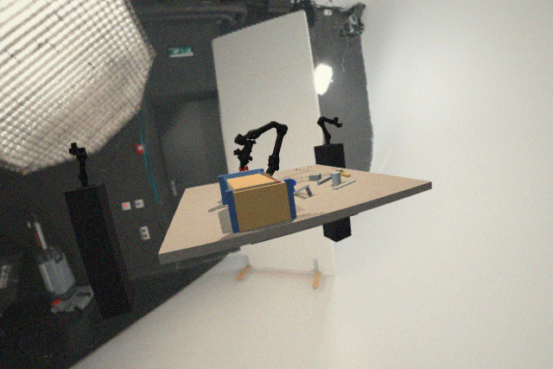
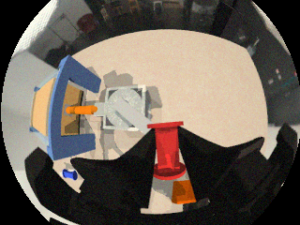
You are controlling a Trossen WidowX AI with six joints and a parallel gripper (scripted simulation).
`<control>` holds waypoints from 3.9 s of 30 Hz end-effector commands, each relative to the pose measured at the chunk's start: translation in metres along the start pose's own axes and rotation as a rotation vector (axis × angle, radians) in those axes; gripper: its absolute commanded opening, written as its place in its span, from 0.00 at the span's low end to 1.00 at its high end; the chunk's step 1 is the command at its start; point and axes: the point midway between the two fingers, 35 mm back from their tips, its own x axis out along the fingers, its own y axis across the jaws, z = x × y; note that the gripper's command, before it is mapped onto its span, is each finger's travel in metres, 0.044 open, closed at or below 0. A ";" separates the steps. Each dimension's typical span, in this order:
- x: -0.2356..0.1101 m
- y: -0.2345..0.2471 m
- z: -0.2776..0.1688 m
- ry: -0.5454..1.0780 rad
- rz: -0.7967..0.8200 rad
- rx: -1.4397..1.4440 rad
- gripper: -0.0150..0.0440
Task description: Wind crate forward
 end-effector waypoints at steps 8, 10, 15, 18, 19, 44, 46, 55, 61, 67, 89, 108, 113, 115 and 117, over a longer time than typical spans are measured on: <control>0.018 -0.011 0.009 0.022 -0.024 -0.003 0.25; 0.018 -0.011 0.011 0.022 -0.024 -0.003 0.25; 0.020 -0.014 0.015 0.022 -0.025 -0.003 0.25; 0.022 -0.015 0.018 0.021 -0.025 -0.003 0.25; 0.022 -0.015 0.018 0.021 -0.025 -0.003 0.25; 0.032 -0.022 0.041 0.019 -0.025 -0.003 0.25; 0.033 -0.022 0.043 0.018 -0.025 -0.003 0.25; 0.037 -0.022 0.051 0.018 -0.025 -0.003 0.25; 0.040 -0.022 0.056 0.017 -0.025 -0.003 0.25; 0.047 -0.019 0.073 0.015 -0.025 -0.003 0.25; 0.058 -0.009 0.095 0.013 -0.024 -0.003 0.25; 0.064 0.003 0.110 0.012 -0.022 -0.004 0.25; 0.066 0.006 0.113 0.012 -0.022 -0.004 0.25; 0.067 0.007 0.114 0.011 -0.022 -0.004 0.25; 0.067 0.009 0.115 0.011 -0.022 -0.004 0.25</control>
